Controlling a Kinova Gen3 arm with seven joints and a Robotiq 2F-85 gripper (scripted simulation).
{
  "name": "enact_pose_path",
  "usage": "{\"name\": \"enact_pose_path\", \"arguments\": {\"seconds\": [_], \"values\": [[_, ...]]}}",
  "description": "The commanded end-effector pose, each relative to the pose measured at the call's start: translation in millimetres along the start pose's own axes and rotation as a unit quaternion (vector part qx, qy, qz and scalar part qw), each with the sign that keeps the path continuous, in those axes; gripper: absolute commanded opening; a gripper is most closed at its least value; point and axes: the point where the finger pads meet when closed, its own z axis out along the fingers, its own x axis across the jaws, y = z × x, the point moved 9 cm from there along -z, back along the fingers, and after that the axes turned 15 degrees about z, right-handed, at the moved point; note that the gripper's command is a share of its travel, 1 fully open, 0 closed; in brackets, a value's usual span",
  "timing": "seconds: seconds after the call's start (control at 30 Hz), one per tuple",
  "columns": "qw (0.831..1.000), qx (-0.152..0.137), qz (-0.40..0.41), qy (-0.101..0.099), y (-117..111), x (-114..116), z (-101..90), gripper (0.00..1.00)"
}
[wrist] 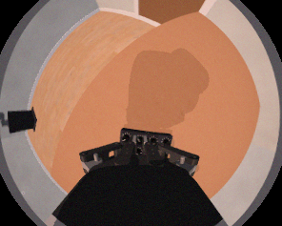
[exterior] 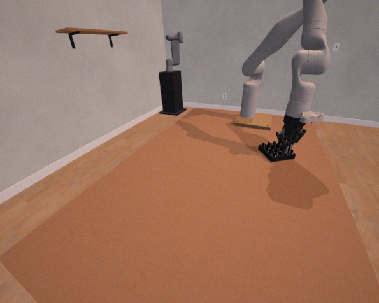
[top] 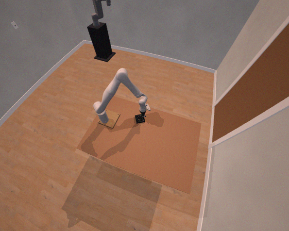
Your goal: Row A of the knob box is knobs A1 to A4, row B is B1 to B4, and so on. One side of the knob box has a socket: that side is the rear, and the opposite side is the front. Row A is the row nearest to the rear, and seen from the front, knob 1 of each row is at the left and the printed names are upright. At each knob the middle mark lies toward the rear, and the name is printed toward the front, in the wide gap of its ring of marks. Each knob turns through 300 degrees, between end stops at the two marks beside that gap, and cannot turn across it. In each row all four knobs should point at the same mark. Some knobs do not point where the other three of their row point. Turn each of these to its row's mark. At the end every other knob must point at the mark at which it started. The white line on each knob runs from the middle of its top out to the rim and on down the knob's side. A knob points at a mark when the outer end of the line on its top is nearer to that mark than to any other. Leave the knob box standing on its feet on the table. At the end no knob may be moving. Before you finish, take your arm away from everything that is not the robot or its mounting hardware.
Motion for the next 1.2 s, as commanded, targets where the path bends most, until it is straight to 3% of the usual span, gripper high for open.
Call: {"name": "enact_pose_path", "arguments": {"seconds": [0.0,0.6,0.9,1.17], "values": [[1.000,0.001,-0.009,-0.001,-0.4,0.2,-0.7,0.08],[0.991,0.001,-0.134,-0.001,-0.4,0.2,-0.7,0.08],[0.978,0.001,-0.211,-0.001,-0.4,0.2,-0.7,0.08],[0.952,0.001,-0.306,0.000,-0.4,0.2,-0.7,0.08]]}}
